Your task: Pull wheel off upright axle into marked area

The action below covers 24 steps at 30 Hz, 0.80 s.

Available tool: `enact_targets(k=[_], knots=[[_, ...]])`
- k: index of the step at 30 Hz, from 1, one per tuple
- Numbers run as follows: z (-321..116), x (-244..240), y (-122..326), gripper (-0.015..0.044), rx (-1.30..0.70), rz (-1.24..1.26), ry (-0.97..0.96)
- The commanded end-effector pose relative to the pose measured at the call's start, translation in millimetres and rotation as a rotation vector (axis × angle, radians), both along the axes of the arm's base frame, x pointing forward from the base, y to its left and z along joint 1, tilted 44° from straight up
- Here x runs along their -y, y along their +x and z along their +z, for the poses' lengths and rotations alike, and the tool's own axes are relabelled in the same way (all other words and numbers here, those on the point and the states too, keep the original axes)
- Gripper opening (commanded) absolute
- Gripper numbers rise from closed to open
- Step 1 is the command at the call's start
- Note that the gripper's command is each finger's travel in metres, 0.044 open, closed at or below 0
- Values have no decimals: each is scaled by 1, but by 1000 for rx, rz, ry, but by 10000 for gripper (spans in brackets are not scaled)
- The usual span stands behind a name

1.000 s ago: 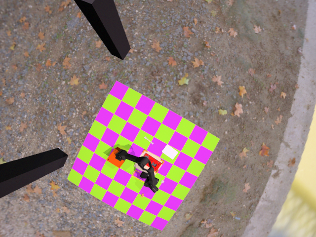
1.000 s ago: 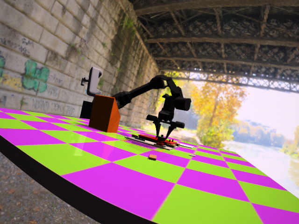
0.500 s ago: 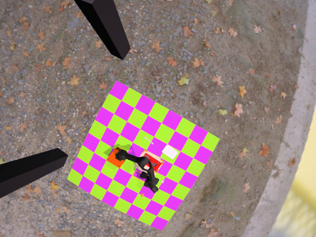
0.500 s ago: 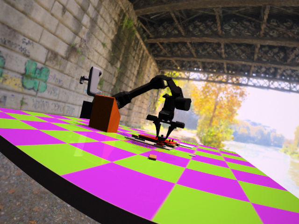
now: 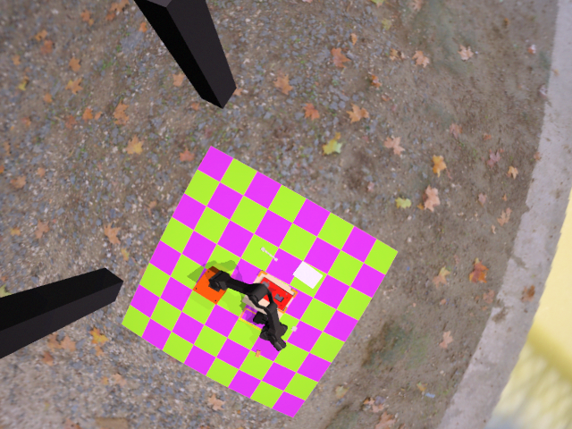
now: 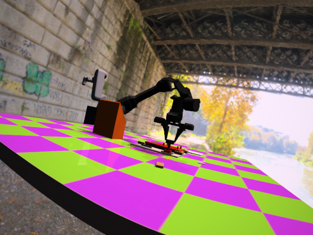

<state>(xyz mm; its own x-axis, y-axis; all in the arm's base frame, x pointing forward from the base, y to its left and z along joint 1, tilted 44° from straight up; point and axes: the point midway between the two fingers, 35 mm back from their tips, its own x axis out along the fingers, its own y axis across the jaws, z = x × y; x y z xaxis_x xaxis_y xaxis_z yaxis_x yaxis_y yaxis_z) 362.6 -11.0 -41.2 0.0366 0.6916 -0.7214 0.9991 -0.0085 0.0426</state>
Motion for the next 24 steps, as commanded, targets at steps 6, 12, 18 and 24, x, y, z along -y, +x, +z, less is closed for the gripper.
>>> enact_targets(k=[6,12,18,24], knots=[[4,5,1,0,5,-4,0],[5,6,1,0,6,-4,0],[7,8,1,0,6,-5,0],[8,9,1,0,6,-5,0]])
